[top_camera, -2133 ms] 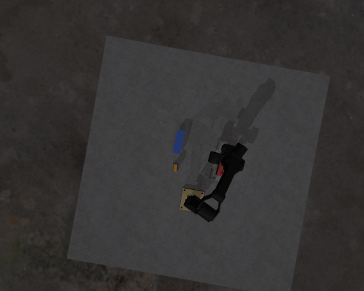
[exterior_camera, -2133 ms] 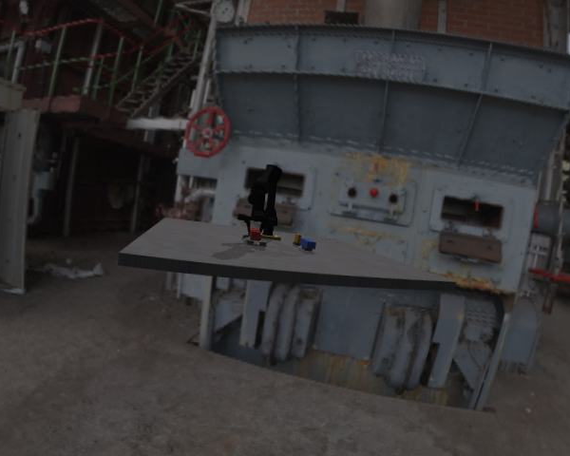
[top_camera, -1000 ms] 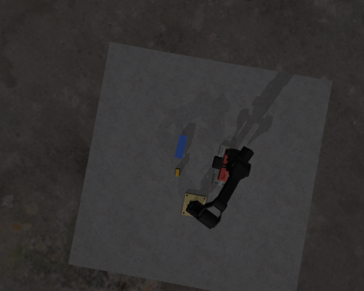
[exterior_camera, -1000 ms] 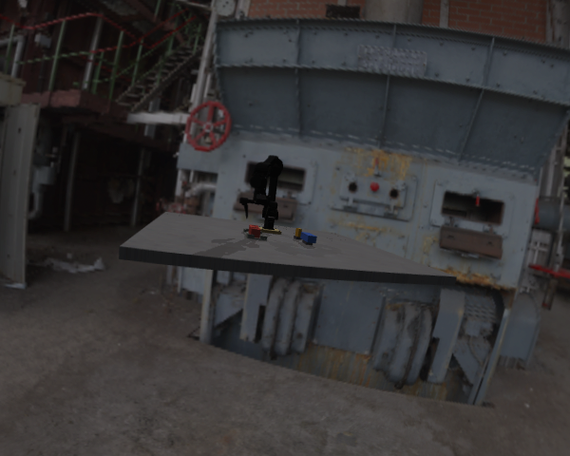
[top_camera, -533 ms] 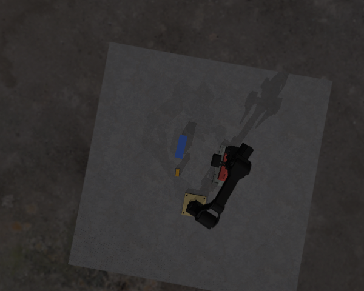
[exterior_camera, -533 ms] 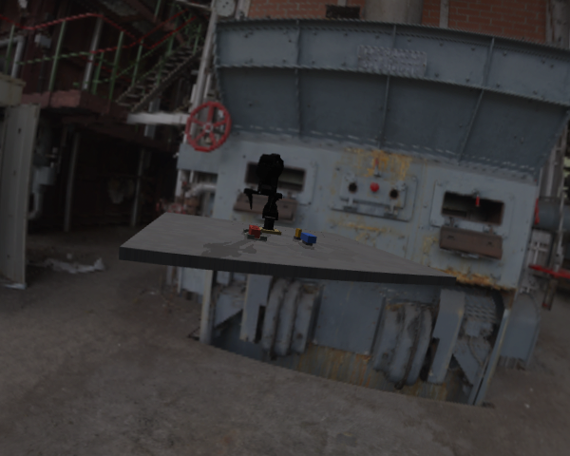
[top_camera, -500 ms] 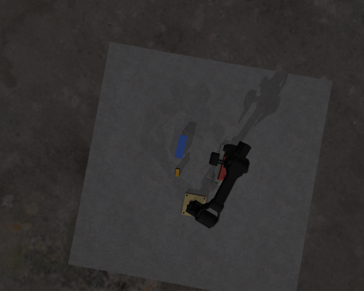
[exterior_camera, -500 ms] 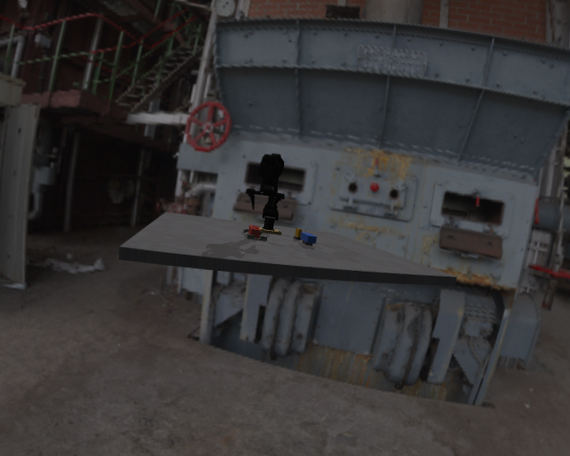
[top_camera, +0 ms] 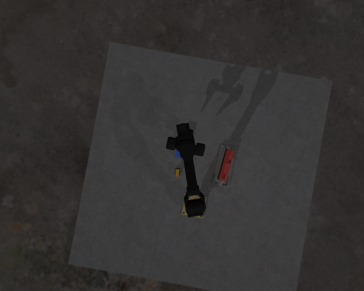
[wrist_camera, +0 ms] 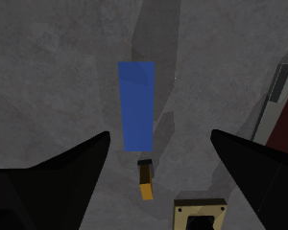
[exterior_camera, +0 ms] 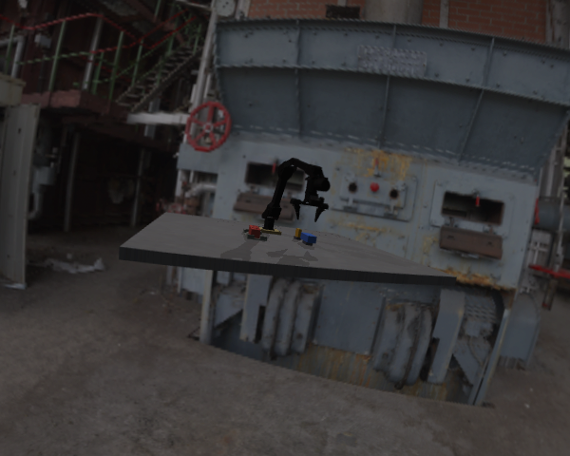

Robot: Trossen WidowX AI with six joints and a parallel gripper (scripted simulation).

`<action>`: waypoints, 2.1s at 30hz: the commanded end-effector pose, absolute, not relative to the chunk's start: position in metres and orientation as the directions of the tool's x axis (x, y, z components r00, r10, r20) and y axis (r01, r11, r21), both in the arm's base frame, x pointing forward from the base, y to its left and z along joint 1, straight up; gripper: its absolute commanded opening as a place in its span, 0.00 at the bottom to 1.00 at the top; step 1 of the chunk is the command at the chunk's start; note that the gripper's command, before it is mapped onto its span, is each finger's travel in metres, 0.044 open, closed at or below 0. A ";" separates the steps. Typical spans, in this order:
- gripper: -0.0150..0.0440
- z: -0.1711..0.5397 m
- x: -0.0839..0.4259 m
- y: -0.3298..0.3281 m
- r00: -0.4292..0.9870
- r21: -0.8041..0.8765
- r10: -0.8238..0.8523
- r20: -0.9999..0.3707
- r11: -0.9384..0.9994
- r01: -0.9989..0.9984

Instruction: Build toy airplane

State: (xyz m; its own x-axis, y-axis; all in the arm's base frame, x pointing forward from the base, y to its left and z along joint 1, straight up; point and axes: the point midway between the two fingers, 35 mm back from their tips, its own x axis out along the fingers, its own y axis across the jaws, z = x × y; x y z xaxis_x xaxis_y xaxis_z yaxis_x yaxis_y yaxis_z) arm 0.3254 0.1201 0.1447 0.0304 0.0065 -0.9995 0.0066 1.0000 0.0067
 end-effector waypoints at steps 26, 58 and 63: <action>1.00 0.089 0.324 0.145 0.035 0.009 0.008 -0.999 1.000 0.024; 0.69 0.051 0.325 0.145 0.035 0.009 0.008 -0.999 1.000 0.024; 0.57 0.051 0.325 0.145 0.035 0.009 0.008 -0.999 1.000 0.024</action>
State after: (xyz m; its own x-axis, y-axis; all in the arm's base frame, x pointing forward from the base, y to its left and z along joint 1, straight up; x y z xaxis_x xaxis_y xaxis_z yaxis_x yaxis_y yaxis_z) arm 0.3249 0.1448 0.0519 0.0362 0.0082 -0.9993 0.0196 0.9998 0.0090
